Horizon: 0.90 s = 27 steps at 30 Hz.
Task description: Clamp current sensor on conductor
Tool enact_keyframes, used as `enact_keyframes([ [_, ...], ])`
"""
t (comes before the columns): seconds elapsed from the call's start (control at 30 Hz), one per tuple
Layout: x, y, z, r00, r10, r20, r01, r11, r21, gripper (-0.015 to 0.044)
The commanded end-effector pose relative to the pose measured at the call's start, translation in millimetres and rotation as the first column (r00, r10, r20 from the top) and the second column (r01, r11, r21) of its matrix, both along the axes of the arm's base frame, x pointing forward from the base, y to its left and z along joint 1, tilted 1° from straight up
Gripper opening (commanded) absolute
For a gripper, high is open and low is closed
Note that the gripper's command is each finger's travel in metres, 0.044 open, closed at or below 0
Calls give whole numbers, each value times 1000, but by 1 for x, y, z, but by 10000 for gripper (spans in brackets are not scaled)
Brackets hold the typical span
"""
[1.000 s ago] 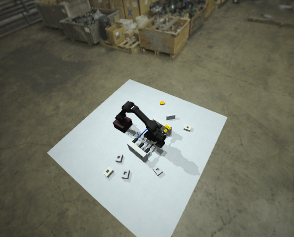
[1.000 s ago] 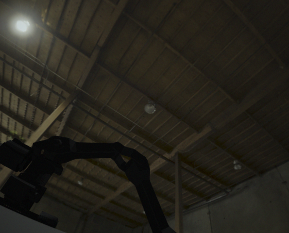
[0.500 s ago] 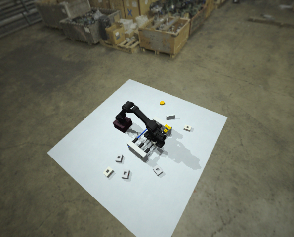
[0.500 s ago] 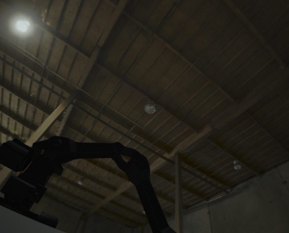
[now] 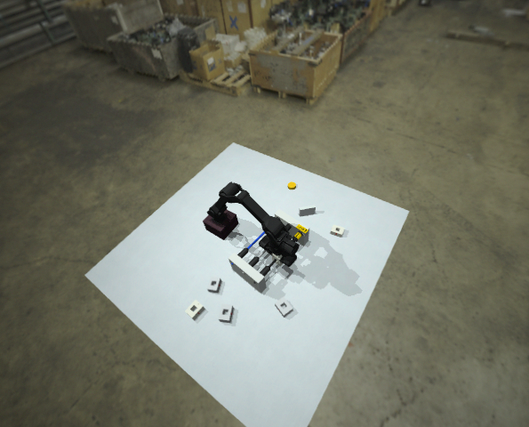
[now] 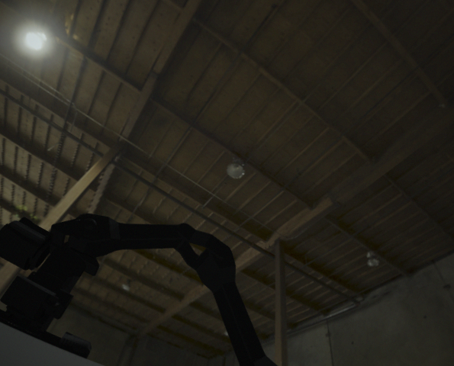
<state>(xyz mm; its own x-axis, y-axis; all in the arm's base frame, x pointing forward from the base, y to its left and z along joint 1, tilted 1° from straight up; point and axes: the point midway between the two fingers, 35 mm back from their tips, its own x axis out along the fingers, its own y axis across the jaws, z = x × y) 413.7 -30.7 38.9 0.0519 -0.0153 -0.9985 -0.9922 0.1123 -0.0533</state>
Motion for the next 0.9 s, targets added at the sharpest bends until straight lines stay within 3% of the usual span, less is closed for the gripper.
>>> enact_keyframes([
  [0.0,0,0,0,1000,0,0,0,1000,0,265],
  [0.47,0,0,0,1000,0,0,0,1000,0,265],
  [0.7,0,0,0,1000,0,0,0,1000,0,440],
  [0.87,0,0,0,1000,0,0,0,1000,0,440],
])
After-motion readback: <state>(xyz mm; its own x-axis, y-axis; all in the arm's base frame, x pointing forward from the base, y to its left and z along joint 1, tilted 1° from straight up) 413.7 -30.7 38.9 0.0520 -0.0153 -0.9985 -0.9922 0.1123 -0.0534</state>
